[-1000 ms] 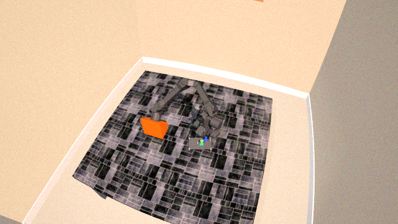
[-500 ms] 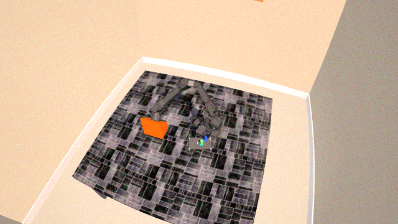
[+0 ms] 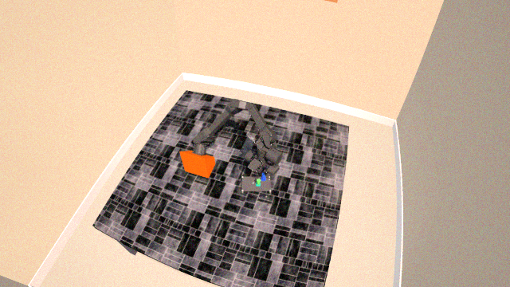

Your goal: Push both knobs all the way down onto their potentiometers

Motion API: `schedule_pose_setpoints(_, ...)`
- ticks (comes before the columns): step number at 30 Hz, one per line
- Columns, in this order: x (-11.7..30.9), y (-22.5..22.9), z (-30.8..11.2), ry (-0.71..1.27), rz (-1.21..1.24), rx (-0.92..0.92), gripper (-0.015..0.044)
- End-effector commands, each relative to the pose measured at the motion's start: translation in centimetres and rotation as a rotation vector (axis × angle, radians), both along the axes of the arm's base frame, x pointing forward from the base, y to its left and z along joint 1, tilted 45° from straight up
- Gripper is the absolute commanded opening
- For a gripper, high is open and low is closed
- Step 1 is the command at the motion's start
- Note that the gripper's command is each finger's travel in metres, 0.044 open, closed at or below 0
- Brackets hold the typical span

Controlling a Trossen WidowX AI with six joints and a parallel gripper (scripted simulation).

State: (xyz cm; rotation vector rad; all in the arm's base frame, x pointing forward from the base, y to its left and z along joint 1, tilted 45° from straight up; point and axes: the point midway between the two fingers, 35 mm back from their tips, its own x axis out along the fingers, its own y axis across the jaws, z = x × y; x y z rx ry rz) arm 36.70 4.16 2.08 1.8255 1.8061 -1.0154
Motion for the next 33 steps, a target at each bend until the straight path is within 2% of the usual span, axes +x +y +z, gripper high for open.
schedule_pose_setpoints(1,-3.1,-2.3,-0.3,0.010,-0.013,-0.011,0.0368)
schedule_pose_setpoints(4,-6.7,-3.7,-0.5,0.012,-0.013,-0.015,0.0440)
schedule_pose_setpoints(11,-14.5,-5.1,-0.9,0.017,-0.008,-0.006,0.0440)
schedule_pose_setpoints(33,-14.7,-5.1,-0.9,0.017,-0.008,-0.006,0.0440)
